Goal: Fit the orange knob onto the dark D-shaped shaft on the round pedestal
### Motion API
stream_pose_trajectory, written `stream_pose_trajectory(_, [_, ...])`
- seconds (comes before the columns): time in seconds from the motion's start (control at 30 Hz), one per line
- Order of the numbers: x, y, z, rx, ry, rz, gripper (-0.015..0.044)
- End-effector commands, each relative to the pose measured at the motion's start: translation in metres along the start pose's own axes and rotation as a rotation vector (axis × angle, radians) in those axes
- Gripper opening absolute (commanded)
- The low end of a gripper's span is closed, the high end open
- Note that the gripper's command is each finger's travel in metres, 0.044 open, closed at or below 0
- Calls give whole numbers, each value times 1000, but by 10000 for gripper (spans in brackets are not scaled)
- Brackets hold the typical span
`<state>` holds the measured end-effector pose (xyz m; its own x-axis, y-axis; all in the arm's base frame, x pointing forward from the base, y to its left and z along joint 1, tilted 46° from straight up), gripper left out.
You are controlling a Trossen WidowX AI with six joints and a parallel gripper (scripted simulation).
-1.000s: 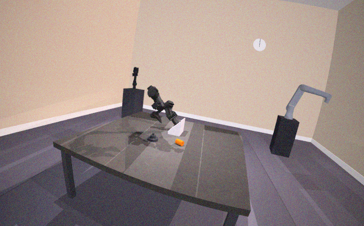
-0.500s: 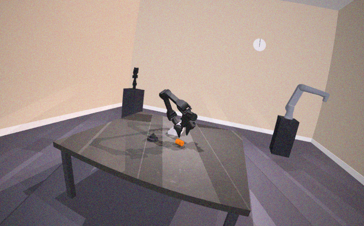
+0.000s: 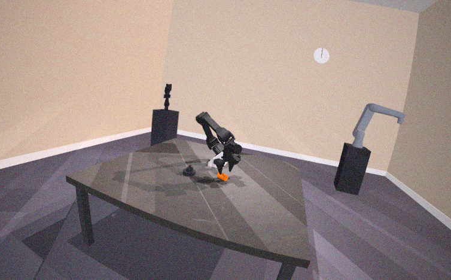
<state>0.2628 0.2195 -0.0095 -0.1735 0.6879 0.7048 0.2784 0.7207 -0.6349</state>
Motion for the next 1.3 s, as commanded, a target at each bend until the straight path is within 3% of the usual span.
stream_pose_trajectory(0.0, [-7,-1,1,9,0,8,440])
stream_pose_trajectory(0.73, [-40,-2,2,9,0,10,440])
stream_pose_trajectory(1.0, [-40,-2,2,9,0,10,240])
stream_pose_trajectory(1.27, [-40,-2,2,9,0,10,227])
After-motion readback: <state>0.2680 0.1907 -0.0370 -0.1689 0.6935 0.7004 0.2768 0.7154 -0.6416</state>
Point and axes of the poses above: the point midway between the two fingers, 35 mm back from their tips, its own x axis back along the fingers, its own z axis across the jaws, y = z × x, the point moved 10 cm from there along x, back along the fingers, and after that the axes turned 3 degrees about x, right-handed, at the moved point
